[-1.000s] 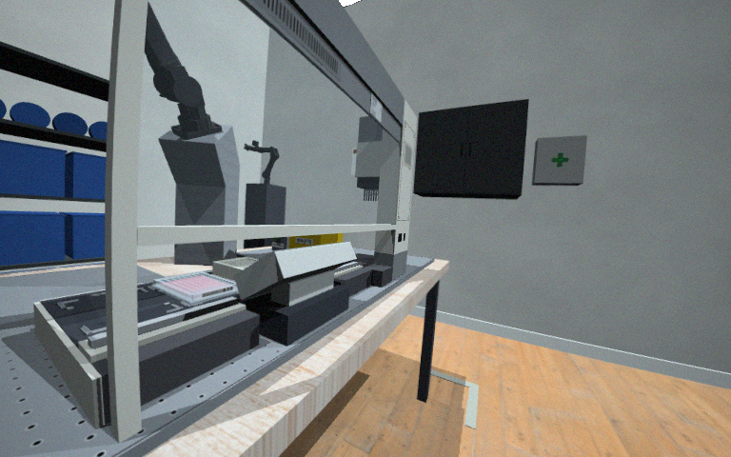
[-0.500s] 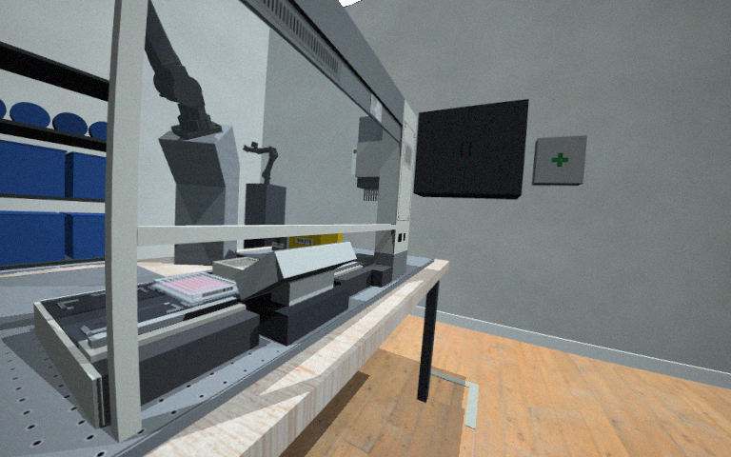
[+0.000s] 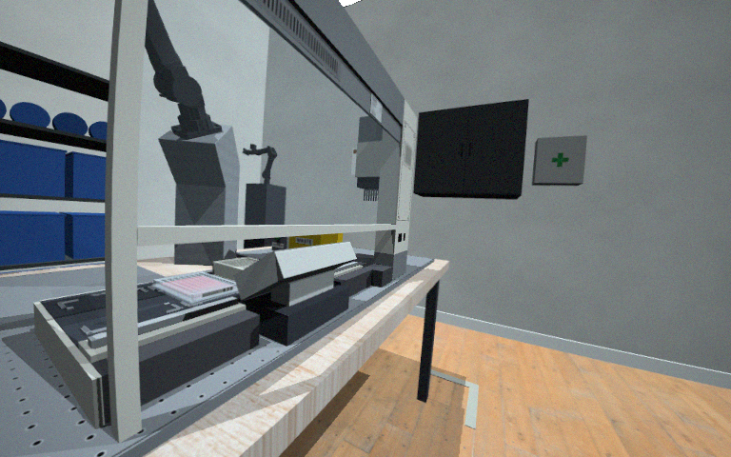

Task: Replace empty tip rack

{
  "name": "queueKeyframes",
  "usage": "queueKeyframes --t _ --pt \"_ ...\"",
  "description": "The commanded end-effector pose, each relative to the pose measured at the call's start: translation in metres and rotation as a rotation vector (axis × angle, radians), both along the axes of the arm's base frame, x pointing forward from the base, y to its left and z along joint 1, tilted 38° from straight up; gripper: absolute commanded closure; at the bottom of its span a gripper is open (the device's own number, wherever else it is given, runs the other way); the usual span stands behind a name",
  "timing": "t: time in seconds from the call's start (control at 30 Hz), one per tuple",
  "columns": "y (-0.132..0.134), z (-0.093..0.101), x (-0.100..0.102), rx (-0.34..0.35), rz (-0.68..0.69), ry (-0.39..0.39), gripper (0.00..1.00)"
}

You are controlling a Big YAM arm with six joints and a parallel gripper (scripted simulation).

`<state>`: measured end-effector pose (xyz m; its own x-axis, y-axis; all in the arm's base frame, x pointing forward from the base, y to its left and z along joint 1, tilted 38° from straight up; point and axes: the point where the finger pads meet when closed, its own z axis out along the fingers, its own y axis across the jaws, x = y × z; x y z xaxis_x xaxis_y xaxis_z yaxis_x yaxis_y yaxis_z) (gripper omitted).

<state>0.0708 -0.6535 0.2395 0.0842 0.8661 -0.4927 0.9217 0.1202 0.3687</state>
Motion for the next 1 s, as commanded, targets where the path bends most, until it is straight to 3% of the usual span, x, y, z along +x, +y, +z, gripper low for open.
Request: queueKeyframes --t 0.0,0.23,0.33,0.37,0.8,0.97 --pt "0.003 0.041 -0.016 -0.059 -0.007 0.004 1.0" --pt "0.007 0.055 -0.02 -0.071 -0.007 0.005 1.0" --pt "0.006 0.053 -0.021 -0.065 -0.007 0.005 1.0" --pt "0.001 0.031 -0.022 -0.028 -0.008 0.005 1.0" --pt "0.006 0.043 -0.012 -0.048 -0.001 0.001 1.0" --pt "0.026 0.038 -0.006 -0.058 0.009 0.003 1.0"
